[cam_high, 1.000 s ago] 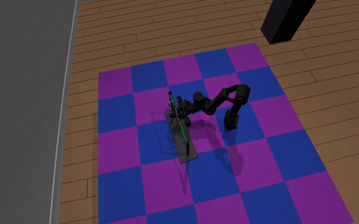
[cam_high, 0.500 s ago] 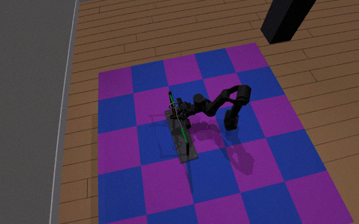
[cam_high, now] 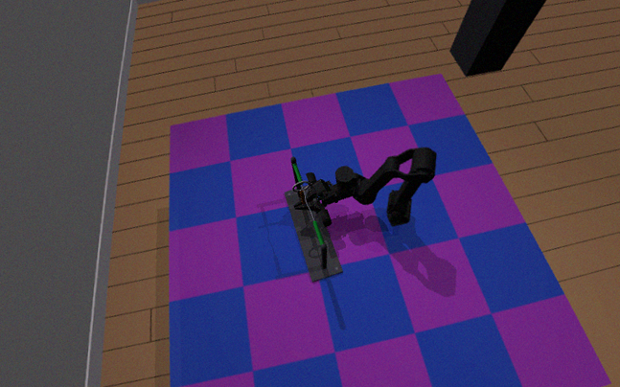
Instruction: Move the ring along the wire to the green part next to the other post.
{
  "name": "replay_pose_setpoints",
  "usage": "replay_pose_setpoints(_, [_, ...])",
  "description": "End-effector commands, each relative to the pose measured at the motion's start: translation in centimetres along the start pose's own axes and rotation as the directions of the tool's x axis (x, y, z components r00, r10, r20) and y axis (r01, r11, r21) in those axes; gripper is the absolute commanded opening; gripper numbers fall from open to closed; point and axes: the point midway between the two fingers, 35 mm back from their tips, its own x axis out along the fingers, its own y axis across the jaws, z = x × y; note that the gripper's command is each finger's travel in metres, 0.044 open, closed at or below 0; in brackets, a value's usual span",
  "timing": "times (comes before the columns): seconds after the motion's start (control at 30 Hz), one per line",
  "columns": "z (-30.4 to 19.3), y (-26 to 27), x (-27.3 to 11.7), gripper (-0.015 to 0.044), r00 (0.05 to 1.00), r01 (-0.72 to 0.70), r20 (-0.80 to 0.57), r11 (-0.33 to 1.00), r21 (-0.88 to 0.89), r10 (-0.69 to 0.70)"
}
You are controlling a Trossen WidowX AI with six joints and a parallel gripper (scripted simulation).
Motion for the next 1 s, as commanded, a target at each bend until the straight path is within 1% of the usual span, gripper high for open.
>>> replay_pose_setpoints(0.0, [0.2,0.6,-0.2,-0.015,1.0,0.005,0.008,1.0,0.002,-0.005])
replay_pose_setpoints(0.57, [0.2,2.7,-0.2,-0.015,0.999,0.043,0.006,0.998,0.048,-0.044])
replay_pose_setpoints(0.97, [0.3,4.3,-1.1,-0.015,0.994,0.087,-0.074,0.991,0.099,-0.08])
